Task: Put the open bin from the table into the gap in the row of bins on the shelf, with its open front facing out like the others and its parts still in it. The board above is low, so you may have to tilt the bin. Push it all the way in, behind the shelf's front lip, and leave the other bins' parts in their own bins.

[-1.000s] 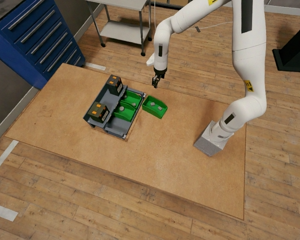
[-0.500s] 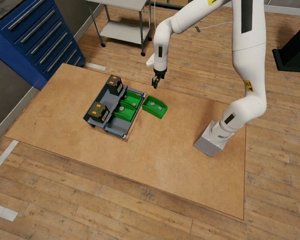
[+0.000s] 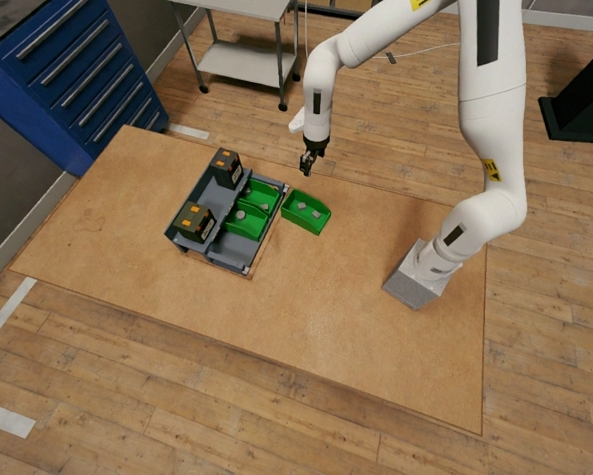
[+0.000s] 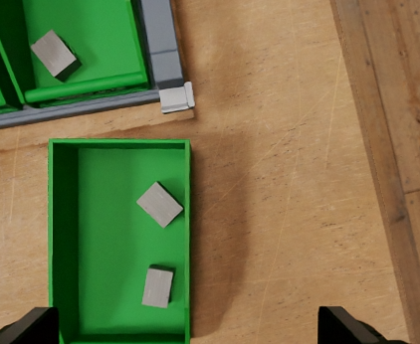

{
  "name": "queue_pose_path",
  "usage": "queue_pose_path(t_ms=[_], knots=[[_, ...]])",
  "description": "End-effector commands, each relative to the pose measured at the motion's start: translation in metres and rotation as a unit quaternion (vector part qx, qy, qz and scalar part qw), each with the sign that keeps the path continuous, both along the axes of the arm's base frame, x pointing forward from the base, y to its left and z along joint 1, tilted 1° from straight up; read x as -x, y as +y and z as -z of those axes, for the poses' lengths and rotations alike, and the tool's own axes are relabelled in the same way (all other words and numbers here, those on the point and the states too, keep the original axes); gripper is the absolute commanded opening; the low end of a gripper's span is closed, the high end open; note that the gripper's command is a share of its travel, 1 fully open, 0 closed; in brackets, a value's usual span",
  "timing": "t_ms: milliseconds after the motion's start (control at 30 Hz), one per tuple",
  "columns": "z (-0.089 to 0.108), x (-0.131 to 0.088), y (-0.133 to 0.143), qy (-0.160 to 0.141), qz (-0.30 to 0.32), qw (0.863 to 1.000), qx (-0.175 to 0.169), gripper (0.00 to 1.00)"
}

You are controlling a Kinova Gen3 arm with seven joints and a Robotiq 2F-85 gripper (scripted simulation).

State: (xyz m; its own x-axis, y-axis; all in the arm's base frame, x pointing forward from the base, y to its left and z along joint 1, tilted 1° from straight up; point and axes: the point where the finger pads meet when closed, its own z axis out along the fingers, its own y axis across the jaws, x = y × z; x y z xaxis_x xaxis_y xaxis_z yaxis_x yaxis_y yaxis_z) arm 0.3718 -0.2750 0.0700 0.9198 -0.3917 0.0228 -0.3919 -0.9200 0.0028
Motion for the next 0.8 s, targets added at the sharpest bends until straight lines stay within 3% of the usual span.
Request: queue_pose_path(t_ms=[0,767], knots=[[-0.0007,-0.0006,0.0006,-0.001,0.0,1.0,0.001,1.0],[-0.0007,-0.0009,0.0034,-0.001,0.0,1.0,0.001,1.0]])
